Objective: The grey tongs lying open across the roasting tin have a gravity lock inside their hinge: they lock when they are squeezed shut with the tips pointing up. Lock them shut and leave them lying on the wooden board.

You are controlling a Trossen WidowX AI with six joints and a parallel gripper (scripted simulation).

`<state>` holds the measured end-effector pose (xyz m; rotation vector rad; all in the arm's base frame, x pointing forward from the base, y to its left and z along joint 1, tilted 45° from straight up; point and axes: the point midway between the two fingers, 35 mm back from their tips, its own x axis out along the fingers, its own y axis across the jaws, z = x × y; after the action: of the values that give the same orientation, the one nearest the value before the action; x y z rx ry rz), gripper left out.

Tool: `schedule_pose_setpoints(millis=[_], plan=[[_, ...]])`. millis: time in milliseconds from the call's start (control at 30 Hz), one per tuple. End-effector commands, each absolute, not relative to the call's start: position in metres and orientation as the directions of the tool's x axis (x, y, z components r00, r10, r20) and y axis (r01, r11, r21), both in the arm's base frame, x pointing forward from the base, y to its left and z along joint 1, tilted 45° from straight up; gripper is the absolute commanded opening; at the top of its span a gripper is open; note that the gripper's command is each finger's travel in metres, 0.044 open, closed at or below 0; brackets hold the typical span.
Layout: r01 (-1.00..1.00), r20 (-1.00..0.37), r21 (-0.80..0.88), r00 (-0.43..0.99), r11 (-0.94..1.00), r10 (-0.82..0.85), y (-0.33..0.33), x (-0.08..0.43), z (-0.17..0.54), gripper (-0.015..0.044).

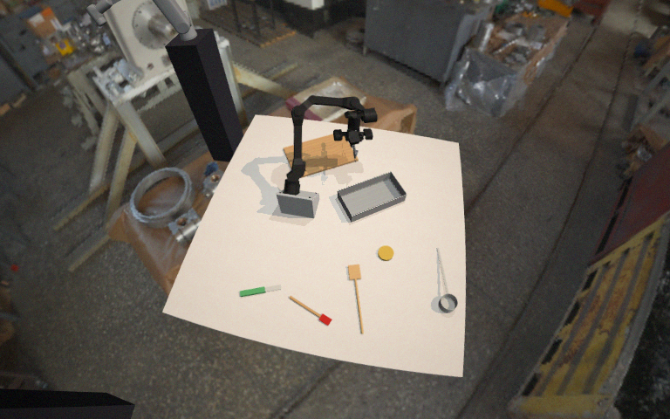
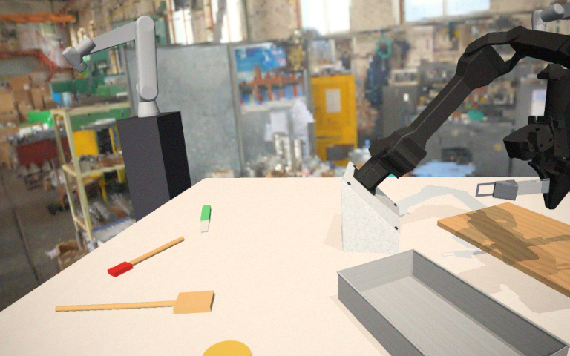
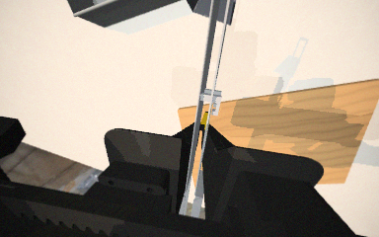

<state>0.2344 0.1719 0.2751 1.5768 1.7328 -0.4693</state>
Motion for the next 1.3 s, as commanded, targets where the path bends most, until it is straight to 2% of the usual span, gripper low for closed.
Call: schedule_pose_setpoints(millis=[0,300,633,933,1267], plan=[[0.902,-0.725,0.316,0.029,0.295,0.688,0.175,0.228,0.278,-0.0150],[0.675,-0.734,0.513,0.026,0.530,0.678,0.184,0.213,0.281,-0.0150],[0.310,-0.742,0.643,0.030,0.700,0.669,0.191,0.196,0.286,-0.0150],[-0.069,-0.746,0.662,0.031,0.746,0.665,0.198,0.181,0.289,-0.0150],[-0.474,-0.748,0.572,0.032,0.669,0.663,0.203,0.164,0.293,-0.0150]])
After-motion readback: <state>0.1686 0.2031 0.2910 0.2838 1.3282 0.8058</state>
